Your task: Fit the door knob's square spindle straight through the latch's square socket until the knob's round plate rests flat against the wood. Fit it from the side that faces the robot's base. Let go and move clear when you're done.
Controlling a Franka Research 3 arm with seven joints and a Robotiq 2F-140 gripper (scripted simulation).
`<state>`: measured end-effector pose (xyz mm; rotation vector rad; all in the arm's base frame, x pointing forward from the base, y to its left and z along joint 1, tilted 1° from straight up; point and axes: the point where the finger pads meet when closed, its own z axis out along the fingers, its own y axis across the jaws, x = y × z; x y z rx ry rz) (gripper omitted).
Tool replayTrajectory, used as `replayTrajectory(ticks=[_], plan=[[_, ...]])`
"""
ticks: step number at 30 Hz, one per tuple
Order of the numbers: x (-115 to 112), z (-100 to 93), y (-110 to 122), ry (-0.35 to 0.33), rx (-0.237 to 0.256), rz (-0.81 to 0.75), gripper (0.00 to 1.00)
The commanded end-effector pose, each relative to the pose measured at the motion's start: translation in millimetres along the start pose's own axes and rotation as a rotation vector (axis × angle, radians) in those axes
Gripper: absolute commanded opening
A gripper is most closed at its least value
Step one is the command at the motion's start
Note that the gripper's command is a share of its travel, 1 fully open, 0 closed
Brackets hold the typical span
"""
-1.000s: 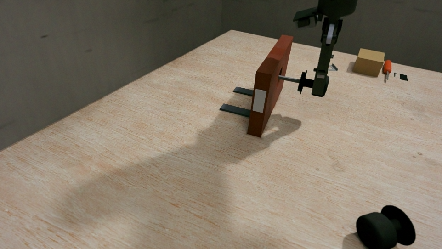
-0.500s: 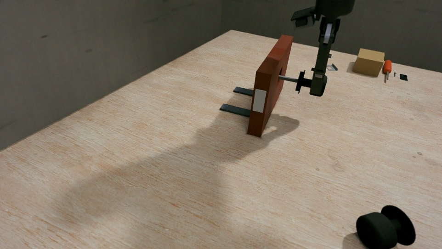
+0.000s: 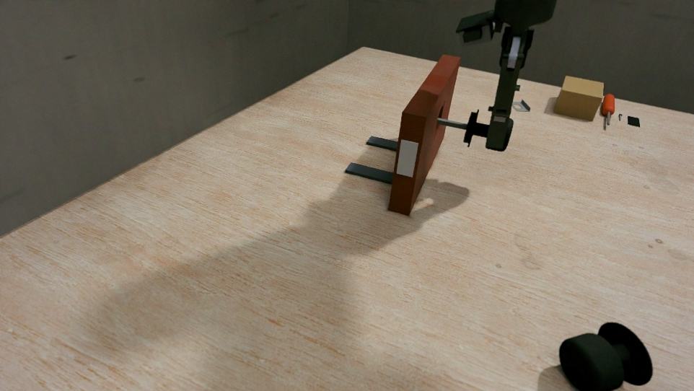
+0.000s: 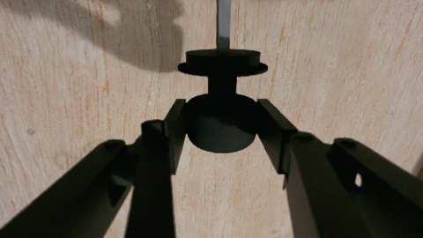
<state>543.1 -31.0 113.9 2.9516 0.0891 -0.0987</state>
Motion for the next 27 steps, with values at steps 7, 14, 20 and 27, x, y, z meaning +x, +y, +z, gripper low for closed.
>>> replayTrajectory(ticks=[7, 14, 20, 27], plan=[[5.3, -1.1, 1.1, 0.002, -0.003, 0.002, 0.42], [5.4, -1.1, 1.1, 0.002, -0.003, 0.002, 0.42], [5.4, -1.1, 1.1, 0.002, -0.003, 0.002, 0.42], [7.6, -1.3, 1.1, 0.002, -0.003, 0.002, 0.42]])
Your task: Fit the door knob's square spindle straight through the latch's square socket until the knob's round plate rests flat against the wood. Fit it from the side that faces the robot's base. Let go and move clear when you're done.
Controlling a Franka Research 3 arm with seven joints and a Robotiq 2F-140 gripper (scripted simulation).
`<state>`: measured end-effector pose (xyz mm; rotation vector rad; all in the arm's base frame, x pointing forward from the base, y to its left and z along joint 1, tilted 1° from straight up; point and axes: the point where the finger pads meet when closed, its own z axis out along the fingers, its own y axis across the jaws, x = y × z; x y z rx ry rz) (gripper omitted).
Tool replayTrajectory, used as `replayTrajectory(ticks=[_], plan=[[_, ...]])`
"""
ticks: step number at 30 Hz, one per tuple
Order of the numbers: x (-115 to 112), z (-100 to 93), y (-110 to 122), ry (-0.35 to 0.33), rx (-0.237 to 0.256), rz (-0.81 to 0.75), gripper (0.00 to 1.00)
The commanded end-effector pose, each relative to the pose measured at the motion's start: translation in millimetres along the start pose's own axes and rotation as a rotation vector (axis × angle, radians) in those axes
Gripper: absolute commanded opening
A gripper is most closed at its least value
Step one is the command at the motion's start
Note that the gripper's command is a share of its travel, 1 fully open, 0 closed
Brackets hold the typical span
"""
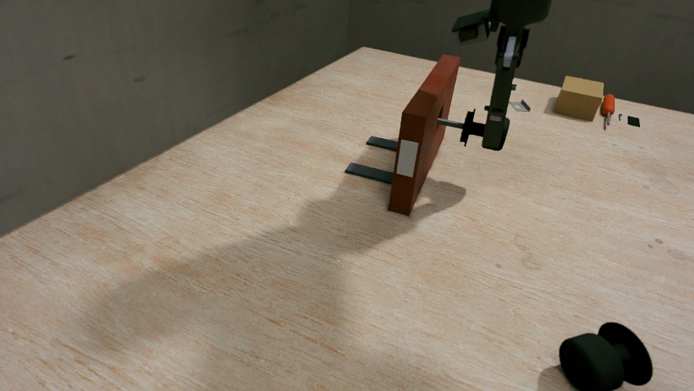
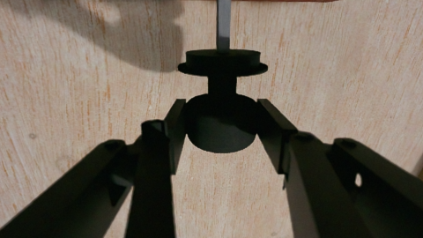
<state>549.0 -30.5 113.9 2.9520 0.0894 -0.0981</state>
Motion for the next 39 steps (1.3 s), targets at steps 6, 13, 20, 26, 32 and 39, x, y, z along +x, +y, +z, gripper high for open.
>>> replayTrajectory(ticks=[6, 13, 20, 26, 32, 39], plan=[[4.2, -1.0, 1.2, 0.002, -0.004, 0.002, 0.42], [4.5, -1.0, 1.2, 0.002, -0.004, 0.002, 0.42], [4.6, -1.0, 1.2, 0.002, -0.004, 0.002, 0.42], [6.7, -1.2, 1.2, 0.002, -0.004, 0.002, 0.42], [9.4, -1.3, 1.2, 0.002, -0.004, 0.002, 0.42], [9.5, -1.3, 1.2, 0.002, -0.004, 0.002, 0.42]])
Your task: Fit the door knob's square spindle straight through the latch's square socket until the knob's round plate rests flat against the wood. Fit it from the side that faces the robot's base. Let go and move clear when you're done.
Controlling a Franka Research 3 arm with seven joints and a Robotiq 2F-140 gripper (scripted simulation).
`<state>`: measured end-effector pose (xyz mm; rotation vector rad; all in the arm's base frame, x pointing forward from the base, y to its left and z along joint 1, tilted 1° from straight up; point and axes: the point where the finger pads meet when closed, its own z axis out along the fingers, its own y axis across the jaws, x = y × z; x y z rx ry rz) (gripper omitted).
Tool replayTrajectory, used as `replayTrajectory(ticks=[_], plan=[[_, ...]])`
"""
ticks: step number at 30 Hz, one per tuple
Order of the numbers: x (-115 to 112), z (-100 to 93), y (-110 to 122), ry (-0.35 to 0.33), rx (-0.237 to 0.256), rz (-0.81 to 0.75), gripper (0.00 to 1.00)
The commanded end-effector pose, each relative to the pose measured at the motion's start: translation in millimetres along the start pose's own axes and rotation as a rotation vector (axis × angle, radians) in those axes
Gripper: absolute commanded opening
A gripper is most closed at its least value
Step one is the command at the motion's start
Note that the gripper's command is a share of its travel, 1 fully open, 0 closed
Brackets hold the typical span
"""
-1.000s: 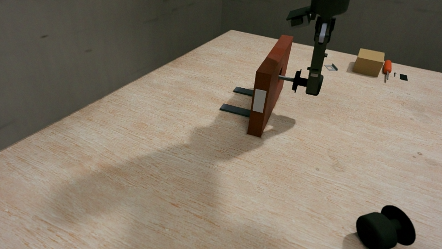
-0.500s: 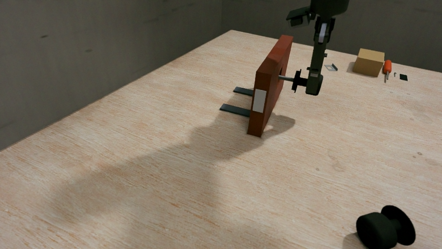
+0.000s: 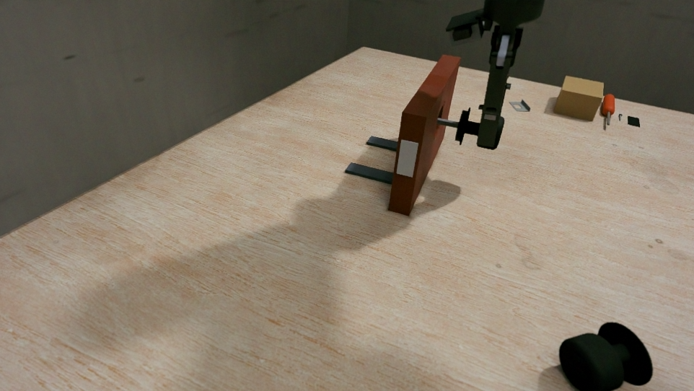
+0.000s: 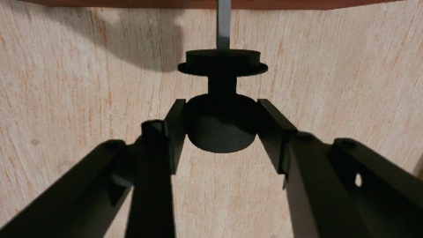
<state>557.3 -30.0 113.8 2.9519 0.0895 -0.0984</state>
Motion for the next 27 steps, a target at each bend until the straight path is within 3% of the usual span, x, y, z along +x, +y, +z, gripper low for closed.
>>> replayTrajectory(ticks=[1, 27], plan=[[1.2, -0.9, 1.1, 0.002, -0.004, 0.002, 0.42], [6.2, -1.2, 1.2, 0.002, -0.004, 0.002, 0.42]])
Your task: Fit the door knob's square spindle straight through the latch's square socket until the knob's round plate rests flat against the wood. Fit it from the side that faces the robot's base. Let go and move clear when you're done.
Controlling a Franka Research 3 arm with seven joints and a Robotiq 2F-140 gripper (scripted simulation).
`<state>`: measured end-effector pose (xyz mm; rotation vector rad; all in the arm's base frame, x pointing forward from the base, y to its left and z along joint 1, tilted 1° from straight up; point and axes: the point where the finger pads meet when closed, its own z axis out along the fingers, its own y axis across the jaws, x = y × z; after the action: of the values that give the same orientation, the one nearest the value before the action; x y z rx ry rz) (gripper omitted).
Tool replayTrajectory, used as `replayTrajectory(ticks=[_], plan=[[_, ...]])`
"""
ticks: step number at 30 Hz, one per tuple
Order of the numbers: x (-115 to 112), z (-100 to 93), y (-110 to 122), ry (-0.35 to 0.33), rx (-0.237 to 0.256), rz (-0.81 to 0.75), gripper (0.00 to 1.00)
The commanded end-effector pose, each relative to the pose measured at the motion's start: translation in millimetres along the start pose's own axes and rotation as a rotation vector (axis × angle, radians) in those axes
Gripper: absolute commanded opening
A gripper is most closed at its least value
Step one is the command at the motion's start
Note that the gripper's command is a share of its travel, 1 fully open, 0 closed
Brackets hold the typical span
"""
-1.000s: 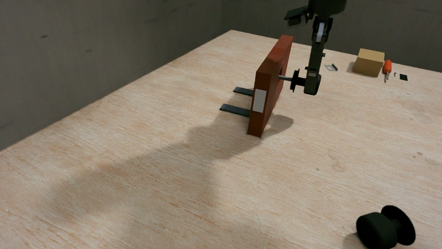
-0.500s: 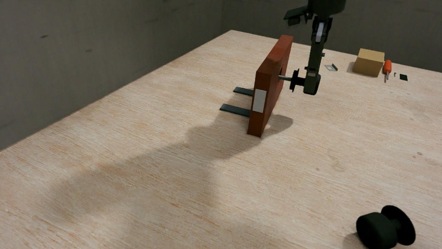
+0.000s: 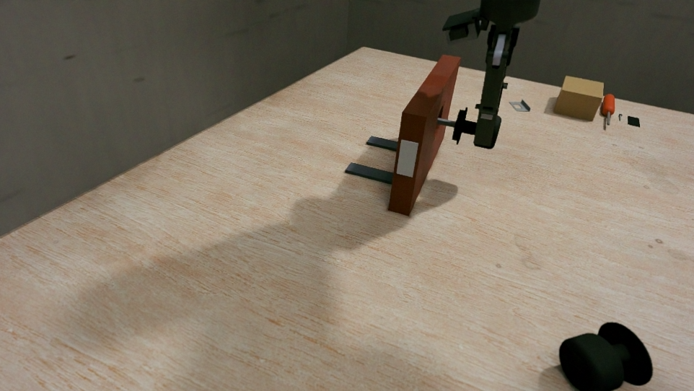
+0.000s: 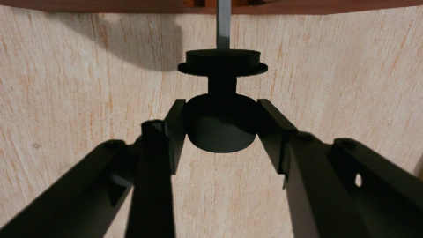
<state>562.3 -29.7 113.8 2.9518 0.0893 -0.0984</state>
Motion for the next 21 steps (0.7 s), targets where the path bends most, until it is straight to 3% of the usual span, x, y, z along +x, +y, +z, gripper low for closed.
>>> replayTrajectory(ticks=[1, 21], plan=[[1.2, -0.9, 1.1, 0.002, -0.004, 0.002, 0.42], [6.2, -1.2, 1.1, 0.002, -0.004, 0.002, 0.42]])
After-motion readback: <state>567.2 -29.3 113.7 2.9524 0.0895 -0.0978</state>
